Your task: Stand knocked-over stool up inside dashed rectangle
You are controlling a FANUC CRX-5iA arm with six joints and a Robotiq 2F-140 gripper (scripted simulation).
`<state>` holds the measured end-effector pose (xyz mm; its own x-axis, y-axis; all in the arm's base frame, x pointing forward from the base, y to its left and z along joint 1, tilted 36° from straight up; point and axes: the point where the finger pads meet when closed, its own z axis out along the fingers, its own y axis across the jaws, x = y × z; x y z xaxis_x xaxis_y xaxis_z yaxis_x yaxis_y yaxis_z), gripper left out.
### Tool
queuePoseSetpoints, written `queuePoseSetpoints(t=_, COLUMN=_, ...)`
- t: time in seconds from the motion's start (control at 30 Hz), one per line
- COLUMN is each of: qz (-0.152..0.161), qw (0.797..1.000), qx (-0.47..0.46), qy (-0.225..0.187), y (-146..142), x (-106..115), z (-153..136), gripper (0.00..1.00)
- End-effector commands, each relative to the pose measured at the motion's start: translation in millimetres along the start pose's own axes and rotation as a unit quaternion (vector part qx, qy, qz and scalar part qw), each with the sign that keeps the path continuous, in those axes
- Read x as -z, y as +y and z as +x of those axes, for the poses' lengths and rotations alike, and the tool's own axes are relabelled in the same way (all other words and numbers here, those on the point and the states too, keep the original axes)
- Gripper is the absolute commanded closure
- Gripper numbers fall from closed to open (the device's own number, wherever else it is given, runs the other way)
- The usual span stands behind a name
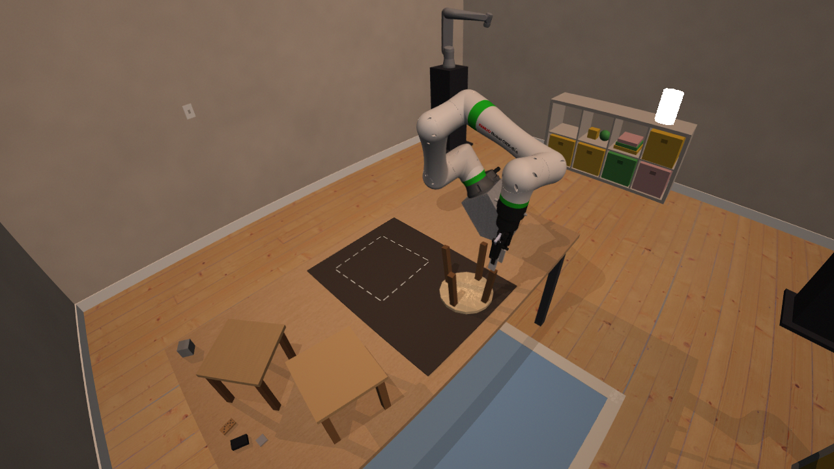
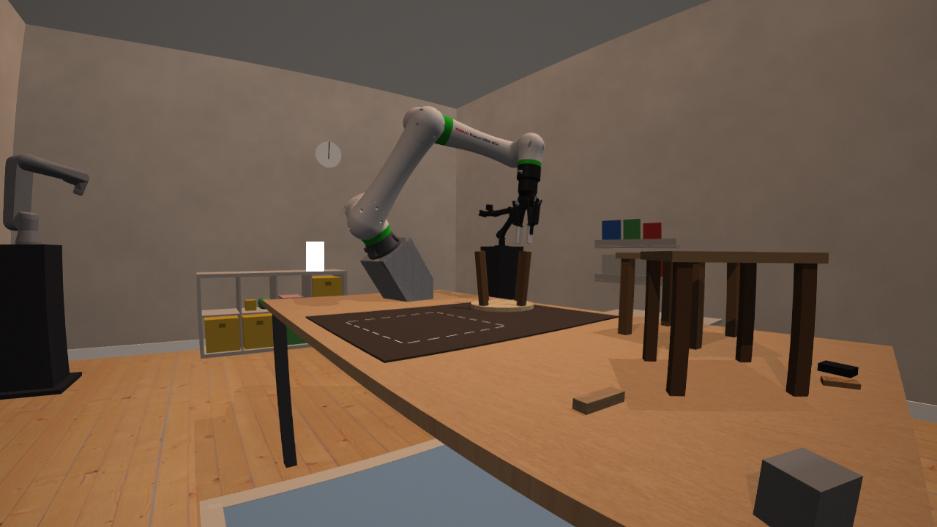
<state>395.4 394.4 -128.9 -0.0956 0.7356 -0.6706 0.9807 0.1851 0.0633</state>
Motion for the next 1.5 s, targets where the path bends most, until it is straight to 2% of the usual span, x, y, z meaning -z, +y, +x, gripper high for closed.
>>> queuePoseSetpoints(t=0.0, qz=-0.001, qw=1.0, qx=0.0, qy=0.001, y=0.4, x=1.0, z=0.3, gripper=0.62)
queuePoseSetpoints(t=0.8, qz=-0.001, qw=1.0, qx=0.0, qy=0.001, y=0.5, x=-4.0, z=0.4, gripper=0.62)
queuePoseSetpoints(t=1.2, qz=-0.001, qw=1.0, qx=0.0, qy=0.001, y=0.6, x=-36.1, z=0.5, gripper=0.62)
queuePoseSetpoints(t=1.27, qz=-0.001, qw=1.0, qx=0.0, qy=0.001, y=0.6, x=-36.1, z=0.5, gripper=0.62)
queuePoseSetpoints(t=1.47, qz=-0.001, qw=1.0, qx=0.0, qy=0.001, y=0.6, x=-58.9, z=0.5, gripper=0.62)
